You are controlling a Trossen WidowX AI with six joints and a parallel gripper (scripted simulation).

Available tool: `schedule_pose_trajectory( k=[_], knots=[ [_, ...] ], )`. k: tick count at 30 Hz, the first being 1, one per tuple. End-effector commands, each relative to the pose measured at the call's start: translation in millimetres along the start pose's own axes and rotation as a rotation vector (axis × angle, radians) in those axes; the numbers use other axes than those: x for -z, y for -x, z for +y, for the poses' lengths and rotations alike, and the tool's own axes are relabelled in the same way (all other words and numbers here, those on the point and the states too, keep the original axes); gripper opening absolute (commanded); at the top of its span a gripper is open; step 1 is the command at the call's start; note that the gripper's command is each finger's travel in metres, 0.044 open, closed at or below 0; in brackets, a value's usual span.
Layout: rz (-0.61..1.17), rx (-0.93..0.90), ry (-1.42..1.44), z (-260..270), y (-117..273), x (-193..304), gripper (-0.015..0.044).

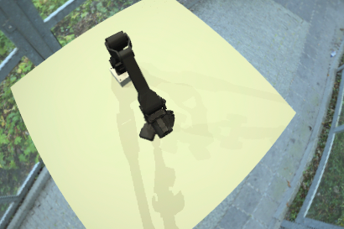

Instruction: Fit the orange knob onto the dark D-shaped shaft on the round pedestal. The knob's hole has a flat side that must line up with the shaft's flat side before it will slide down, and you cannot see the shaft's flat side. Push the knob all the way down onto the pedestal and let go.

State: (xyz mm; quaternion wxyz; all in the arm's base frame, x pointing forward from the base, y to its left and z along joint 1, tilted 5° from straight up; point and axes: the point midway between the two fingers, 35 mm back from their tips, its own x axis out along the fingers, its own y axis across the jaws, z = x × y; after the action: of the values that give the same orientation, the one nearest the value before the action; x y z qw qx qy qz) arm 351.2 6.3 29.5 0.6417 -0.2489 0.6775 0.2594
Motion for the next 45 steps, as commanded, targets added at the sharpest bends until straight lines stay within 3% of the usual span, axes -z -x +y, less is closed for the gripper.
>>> schedule_pose_trajectory(
  k=[1,10,29,36,45],
  knots=[
    [-0.001,0.003,0.004,-0.4,2.8,-0.1,0.0],
    [0.0,0.003,0.203,1.5,2.6,2.1,0.0],
    [0.0,0.003,0.213,1.0,4.2,1.7,0.0],
    [0.0,0.003,0.412,-1.4,3.2,-1.0,0.0],
    [0.0,0.003,0.423,-1.8,3.5,-1.6,0.0]
  ],
)
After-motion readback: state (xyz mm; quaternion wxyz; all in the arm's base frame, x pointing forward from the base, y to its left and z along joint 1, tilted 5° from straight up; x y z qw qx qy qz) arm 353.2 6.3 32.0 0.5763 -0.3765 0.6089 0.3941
